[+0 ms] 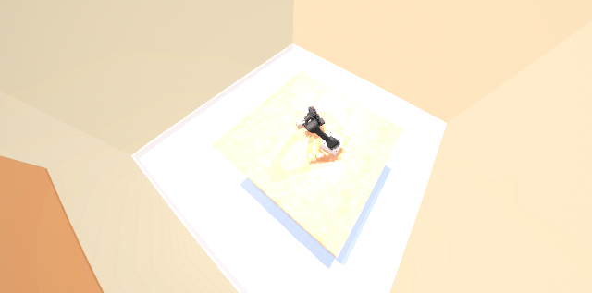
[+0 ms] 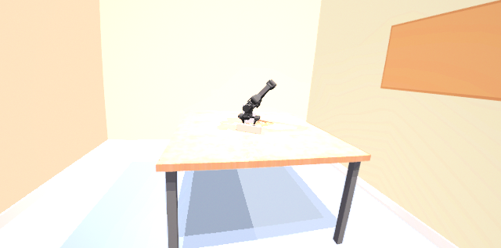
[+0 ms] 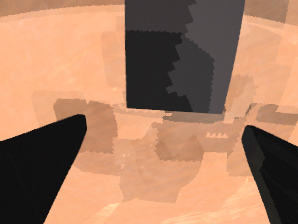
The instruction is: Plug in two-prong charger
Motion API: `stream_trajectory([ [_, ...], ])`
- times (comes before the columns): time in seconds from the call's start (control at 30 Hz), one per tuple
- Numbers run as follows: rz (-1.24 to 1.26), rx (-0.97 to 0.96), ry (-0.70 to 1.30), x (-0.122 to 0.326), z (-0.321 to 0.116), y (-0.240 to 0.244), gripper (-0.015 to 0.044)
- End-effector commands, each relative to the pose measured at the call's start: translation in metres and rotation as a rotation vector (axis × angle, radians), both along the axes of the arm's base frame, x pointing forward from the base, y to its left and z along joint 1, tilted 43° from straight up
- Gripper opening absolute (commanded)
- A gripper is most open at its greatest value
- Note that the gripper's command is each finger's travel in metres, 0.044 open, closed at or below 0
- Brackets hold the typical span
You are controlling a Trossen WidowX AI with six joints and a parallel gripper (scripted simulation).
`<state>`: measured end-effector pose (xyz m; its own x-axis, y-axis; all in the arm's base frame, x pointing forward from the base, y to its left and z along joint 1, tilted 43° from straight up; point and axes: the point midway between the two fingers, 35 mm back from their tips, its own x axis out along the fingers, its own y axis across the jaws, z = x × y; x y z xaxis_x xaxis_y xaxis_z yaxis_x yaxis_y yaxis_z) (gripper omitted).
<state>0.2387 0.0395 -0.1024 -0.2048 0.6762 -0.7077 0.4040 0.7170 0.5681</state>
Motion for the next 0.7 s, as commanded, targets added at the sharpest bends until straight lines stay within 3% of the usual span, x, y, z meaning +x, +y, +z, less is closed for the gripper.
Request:
stream_trajectory([
  [0.0,-0.004,-0.003,0.001,-0.003,0.002,0.001,0.044],
  [0.47,-0.004,-0.004,-0.006,-0.014,0.006,0.003,0.044],
  [0.67,-0.166,-0.13,-0.219,0.003,0.027,-0.025,0.044],
])
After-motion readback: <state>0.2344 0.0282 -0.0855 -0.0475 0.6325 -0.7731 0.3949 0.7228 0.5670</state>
